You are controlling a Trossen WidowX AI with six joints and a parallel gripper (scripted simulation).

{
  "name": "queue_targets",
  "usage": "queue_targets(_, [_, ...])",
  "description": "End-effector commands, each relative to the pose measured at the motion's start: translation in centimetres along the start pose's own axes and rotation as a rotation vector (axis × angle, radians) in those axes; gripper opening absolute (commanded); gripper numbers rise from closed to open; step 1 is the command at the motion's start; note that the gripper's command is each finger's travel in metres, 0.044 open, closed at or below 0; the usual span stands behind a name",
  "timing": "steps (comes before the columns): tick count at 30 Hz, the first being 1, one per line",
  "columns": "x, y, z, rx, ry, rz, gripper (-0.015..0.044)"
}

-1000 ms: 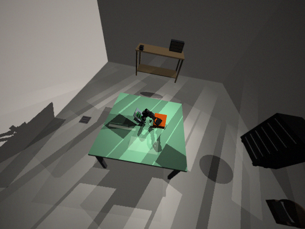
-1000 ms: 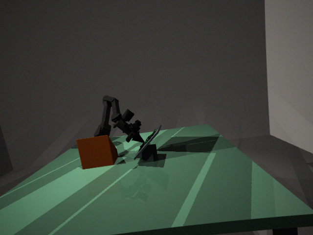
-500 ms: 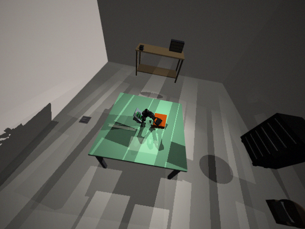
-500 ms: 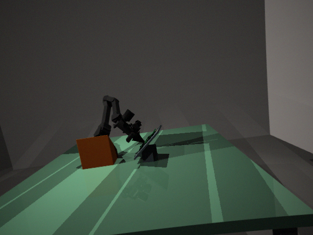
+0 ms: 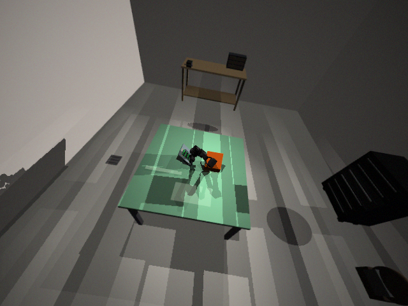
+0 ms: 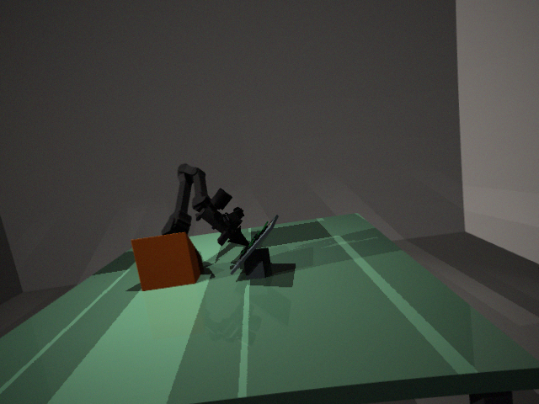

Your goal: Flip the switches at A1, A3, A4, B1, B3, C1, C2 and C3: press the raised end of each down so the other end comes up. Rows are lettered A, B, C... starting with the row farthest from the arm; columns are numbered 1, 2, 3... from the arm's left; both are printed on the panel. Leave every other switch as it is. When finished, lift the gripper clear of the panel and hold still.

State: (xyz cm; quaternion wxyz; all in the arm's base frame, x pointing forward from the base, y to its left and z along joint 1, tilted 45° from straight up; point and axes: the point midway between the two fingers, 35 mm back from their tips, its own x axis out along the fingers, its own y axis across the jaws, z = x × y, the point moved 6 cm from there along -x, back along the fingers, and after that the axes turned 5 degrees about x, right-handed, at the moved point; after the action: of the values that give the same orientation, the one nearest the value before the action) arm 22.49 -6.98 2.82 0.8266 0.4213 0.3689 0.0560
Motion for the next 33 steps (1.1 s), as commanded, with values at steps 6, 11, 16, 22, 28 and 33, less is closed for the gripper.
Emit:
queue_targets(6, [-0.1, 0.0, 0.0, -0.001, 0.001, -0.001, 0.0000])
queue_targets(11, [-3.9, -0.4, 0.5, 0.000, 0.027, -0.019, 0.0000])
queue_targets(16, [-6.4, -0.1, 0.4, 0.005, 0.030, -0.011, 0.0000])
queue_targets(22, [-6.5, 0.2, 1.1, 0.005, 0.030, -0.011, 0.0000])
queue_targets(28, [-7.0, 1.2, 3.3, 0.005, 0.030, -0.011, 0.0000])
queue_targets(33, [-7.0, 1.2, 3.3, 0.005, 0.030, -0.011, 0.0000])
